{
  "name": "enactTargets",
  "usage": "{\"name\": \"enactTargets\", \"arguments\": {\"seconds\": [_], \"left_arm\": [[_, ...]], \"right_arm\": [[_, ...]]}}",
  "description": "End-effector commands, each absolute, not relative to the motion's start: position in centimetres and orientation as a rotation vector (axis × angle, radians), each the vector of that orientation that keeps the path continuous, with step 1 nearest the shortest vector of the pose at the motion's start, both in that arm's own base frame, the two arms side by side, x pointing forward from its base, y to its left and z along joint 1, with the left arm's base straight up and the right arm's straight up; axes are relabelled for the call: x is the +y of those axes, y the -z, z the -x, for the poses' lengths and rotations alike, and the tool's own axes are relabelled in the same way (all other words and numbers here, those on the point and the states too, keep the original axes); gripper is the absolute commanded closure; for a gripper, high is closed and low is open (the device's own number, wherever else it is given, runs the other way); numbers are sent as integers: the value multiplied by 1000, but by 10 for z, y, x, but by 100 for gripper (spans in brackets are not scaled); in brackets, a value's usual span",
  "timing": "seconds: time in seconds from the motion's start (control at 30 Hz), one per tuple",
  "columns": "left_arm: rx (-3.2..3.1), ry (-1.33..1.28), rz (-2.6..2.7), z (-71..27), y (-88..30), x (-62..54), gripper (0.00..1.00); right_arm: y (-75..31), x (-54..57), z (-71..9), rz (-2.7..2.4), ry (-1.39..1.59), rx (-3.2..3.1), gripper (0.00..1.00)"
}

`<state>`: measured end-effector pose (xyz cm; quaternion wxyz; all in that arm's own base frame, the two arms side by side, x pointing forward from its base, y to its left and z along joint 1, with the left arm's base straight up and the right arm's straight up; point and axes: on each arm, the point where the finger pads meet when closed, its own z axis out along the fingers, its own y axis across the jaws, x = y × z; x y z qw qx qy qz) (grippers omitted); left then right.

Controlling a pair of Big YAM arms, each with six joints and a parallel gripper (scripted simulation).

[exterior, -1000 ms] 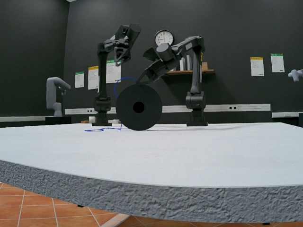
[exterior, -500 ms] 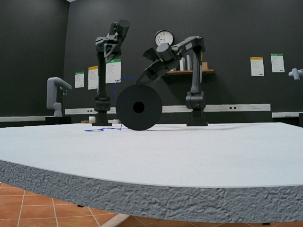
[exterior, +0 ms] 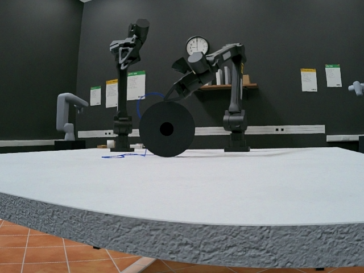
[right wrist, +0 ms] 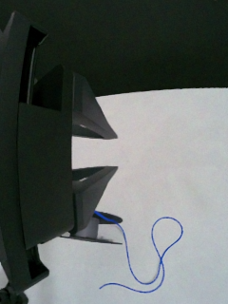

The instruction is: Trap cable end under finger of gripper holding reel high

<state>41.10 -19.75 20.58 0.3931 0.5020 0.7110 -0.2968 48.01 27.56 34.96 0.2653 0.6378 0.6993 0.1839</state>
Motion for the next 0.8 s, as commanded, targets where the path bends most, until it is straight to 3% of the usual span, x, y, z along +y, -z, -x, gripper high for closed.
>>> {"name": "enactTargets", "arguments": {"seconds": [0.0,0.77], "left_arm": [[1737,701,-1268,-433,-235,-195,100],[1747,708,-1267,-429,-239,-194,100]], "right_arm": [[-396,285,-480,-1707,-600,1853,70],[-396,285,-488,-1688,-621,1853,70]]}}
